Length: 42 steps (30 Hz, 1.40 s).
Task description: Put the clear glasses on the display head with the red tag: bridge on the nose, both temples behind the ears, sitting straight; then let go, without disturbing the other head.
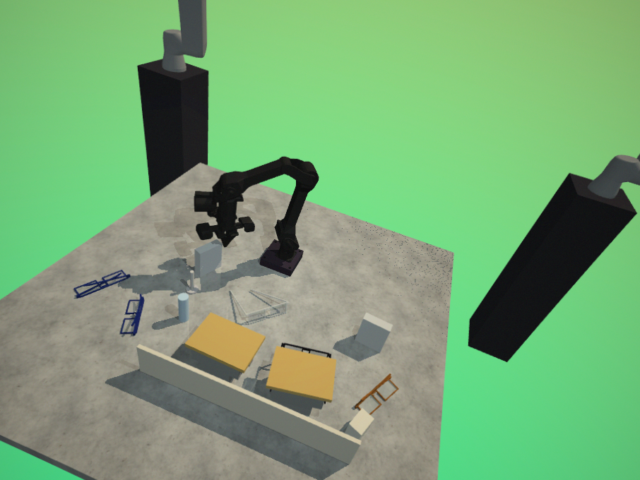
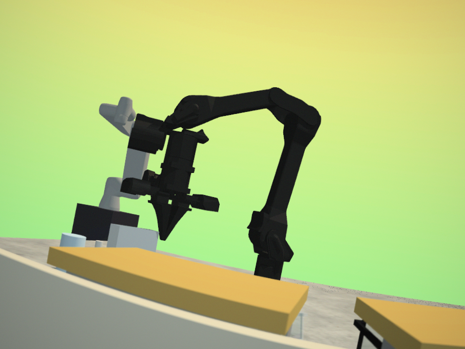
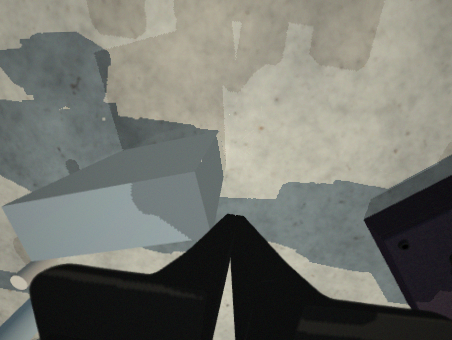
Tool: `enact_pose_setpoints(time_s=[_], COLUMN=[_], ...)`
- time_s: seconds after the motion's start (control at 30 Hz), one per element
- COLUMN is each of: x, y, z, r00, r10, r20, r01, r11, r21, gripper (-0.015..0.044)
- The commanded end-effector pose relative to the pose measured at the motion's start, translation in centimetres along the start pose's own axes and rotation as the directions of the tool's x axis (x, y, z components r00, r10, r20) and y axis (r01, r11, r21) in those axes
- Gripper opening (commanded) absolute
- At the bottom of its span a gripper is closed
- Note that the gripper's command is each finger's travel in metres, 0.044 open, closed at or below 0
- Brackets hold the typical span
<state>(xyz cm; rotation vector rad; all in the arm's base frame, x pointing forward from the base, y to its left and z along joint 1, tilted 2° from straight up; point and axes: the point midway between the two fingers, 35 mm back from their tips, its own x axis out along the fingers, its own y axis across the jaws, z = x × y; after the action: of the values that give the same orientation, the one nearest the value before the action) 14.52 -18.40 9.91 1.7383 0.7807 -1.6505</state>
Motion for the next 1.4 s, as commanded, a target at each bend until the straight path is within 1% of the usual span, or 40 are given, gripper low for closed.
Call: enact_pose_setpoints(time_s=[0.0,0.9,1.37], x=[0.37,0.37,0.00], y=[-0.19,-0.19,0.71], z=[-0.01,-0.01,0.02], r00=[1.000,1.000,1.000], r10=[-0.008,-0.008,-0.001], r20=[0.001,0.001,0.000], r01=[0.008,0.008,0.001], r11=[1.000,1.000,1.000], r21=[0.003,0.003,0.000], gripper=[0.0000,0.0000,0.0000])
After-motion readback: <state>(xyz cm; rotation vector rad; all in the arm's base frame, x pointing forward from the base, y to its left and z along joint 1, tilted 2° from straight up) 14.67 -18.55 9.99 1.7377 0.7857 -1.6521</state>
